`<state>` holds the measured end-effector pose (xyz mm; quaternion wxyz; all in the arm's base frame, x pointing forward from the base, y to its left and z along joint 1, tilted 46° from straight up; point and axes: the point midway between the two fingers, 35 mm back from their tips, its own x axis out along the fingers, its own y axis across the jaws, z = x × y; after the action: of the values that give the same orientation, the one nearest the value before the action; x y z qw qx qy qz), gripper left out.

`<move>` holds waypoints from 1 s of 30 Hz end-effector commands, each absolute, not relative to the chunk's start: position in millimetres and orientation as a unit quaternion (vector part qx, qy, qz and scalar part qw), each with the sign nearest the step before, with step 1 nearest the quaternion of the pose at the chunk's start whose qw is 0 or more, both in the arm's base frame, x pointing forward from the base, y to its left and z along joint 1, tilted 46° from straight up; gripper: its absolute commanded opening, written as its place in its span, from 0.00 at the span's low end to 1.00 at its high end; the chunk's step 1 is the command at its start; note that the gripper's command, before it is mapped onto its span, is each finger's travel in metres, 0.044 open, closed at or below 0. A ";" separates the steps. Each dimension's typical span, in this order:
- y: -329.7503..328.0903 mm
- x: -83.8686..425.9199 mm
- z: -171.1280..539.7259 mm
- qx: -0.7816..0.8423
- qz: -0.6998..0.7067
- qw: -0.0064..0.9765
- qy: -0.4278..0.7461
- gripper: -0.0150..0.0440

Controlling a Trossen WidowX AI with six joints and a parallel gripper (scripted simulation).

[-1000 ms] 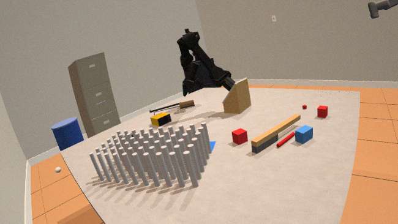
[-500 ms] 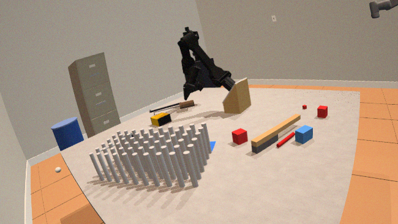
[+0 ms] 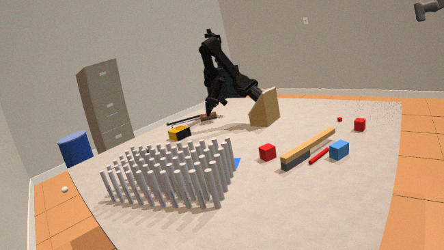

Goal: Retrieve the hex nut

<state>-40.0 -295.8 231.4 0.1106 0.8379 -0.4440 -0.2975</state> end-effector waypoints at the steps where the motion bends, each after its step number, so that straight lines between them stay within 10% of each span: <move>1: -299.9 -39.7 224.9 0.838 -0.297 0.106 -0.445 0.73; 16: -302.5 -39.2 222.3 0.838 -0.297 0.106 -0.445 0.50; 22: -289.0 -45.9 233.9 0.838 -0.305 0.103 -0.440 0.25; 30: -262.0 -51.9 257.0 0.839 -0.313 0.100 -0.434 0.25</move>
<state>-52.1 -271.2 245.8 0.0940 0.8381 -0.4365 -0.3133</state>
